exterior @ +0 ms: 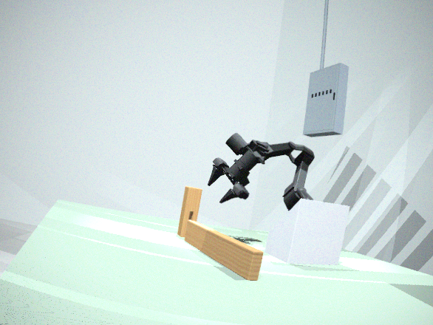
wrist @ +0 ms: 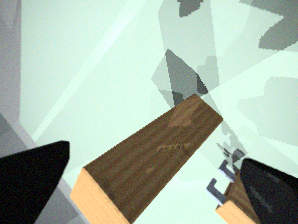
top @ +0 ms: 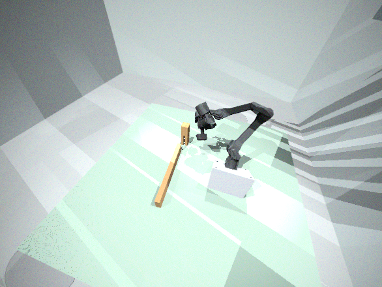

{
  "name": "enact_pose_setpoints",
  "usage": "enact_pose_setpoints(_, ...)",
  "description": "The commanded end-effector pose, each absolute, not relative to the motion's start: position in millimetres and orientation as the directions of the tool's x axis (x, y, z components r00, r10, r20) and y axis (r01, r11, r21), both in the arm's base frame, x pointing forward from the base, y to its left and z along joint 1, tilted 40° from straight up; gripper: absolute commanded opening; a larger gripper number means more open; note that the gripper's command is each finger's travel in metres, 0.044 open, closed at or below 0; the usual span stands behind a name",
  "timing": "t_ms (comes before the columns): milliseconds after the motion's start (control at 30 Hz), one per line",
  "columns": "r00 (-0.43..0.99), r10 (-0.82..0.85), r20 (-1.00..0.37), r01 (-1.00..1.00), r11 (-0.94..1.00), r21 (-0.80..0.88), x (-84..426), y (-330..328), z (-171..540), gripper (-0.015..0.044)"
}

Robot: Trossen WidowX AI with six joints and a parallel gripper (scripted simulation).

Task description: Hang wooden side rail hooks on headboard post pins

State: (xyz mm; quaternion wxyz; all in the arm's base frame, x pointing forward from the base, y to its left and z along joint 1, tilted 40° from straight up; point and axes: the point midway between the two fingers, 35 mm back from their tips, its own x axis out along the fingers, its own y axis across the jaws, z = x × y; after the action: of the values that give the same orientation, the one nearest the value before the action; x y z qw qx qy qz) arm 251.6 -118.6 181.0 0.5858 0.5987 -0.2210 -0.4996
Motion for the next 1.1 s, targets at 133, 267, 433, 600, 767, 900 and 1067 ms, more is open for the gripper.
enact_pose_setpoints(133, 0.529, -0.798, -0.290, -0.592, -0.591, 0.548, 258.7, -91.8, 124.7, 0.0440)
enact_pose_setpoints(267, 0.533, -0.796, -0.287, -0.619, -0.599, 0.508, 258.3, -90.9, 122.6, 0.0440)
enact_pose_setpoints(433, 0.533, -0.796, -0.287, -0.619, -0.599, 0.508, 258.3, -90.9, 122.6, 0.0440)
enact_pose_setpoints(600, 0.533, -0.796, -0.287, -0.619, -0.599, 0.508, 258.3, -90.9, 122.6, 0.0440)
enact_pose_setpoints(767, 0.533, -0.796, -0.287, -0.619, -0.599, 0.508, 258.3, -90.9, 122.6, 0.0440)
enact_pose_setpoints(900, 0.533, -0.796, -0.287, -0.619, -0.599, 0.508, 258.3, -90.9, 122.6, 0.0440)
enact_pose_setpoints(1067, 0.533, -0.796, -0.287, -0.619, -0.599, 0.508, 258.3, -90.9, 122.6, 0.0440)
